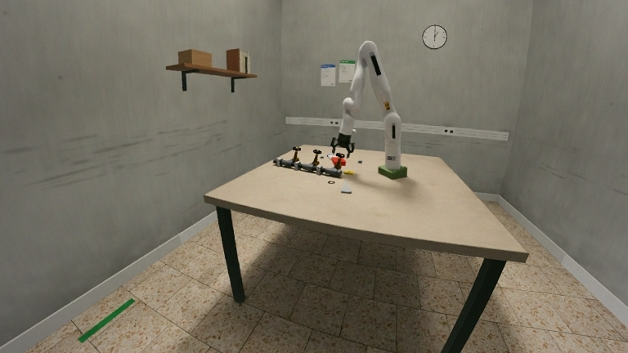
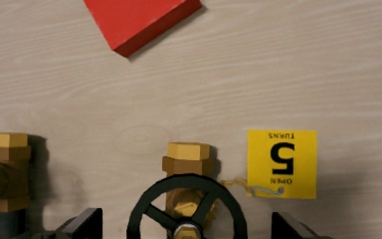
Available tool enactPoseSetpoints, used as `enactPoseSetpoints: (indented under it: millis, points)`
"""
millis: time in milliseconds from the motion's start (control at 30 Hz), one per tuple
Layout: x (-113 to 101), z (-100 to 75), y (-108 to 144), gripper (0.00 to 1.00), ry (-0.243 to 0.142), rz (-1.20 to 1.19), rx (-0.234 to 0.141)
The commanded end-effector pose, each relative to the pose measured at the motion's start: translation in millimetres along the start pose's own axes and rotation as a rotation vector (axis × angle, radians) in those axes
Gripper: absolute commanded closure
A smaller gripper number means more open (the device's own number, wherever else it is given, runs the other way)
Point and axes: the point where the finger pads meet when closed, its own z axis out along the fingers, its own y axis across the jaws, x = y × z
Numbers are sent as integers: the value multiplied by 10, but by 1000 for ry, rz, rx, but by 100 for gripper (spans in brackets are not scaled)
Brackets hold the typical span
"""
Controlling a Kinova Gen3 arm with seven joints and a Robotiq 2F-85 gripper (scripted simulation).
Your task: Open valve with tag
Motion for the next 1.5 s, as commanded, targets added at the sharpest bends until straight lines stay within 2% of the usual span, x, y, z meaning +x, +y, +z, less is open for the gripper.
enactPoseSetpoints:
  millis: [0,233,633,700,1200,1267,1467]
  points:
    - [-1,-2,-3,0,0,35,2]
    - [-1,-2,-3,0,0,135,2]
    - [-1,-2,-3,0,-1,531,2]
    - [-1,-2,-3,0,-1,531,2]
    - [-1,-2,-3,0,-1,1331,1]
    - [-1,-2,-3,0,-1,1331,1]
    - [-2,-2,-3,0,-2,1709,1]
